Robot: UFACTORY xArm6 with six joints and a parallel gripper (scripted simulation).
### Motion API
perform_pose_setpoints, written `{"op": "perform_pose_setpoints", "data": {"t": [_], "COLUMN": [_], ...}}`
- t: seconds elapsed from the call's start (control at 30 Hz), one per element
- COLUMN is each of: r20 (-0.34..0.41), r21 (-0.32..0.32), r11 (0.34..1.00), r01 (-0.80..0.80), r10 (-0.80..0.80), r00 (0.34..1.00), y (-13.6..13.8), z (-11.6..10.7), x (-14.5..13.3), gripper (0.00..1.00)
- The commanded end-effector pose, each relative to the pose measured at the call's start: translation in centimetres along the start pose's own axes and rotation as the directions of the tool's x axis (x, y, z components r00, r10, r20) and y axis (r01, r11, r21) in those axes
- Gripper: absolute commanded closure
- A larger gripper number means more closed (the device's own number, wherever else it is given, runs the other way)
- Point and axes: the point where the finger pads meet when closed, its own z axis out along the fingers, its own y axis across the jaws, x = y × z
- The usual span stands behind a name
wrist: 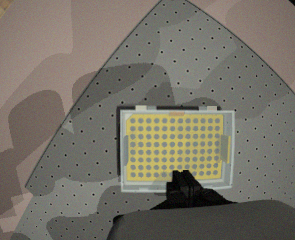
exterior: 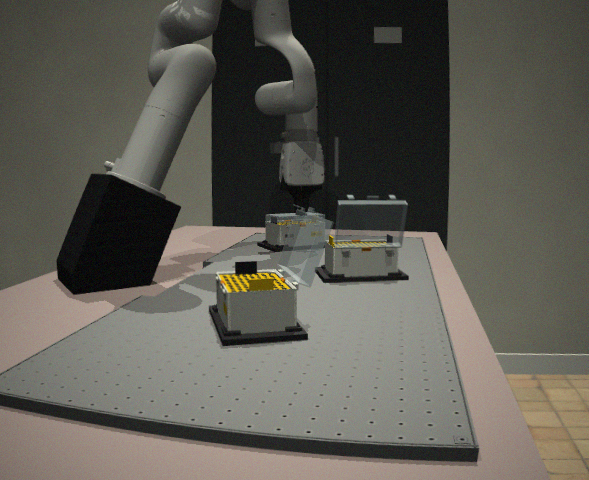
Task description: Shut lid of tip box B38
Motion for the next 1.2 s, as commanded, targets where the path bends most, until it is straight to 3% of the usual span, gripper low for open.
{"op": "perform_pose_setpoints", "data": {"t": [0.0,1.17], "r20": [-0.001,-0.001], "r21": [-0.003,-0.003], "r11": [1.0,1.0], "r01": [0.0,0.0], "r10": [0.0,0.0], "r00": [1.0,1.0], "y": [0.11,0.11], "z": [0.09,0.39], "x": [0.03,0.03], "gripper": [1.0,1.0]}}
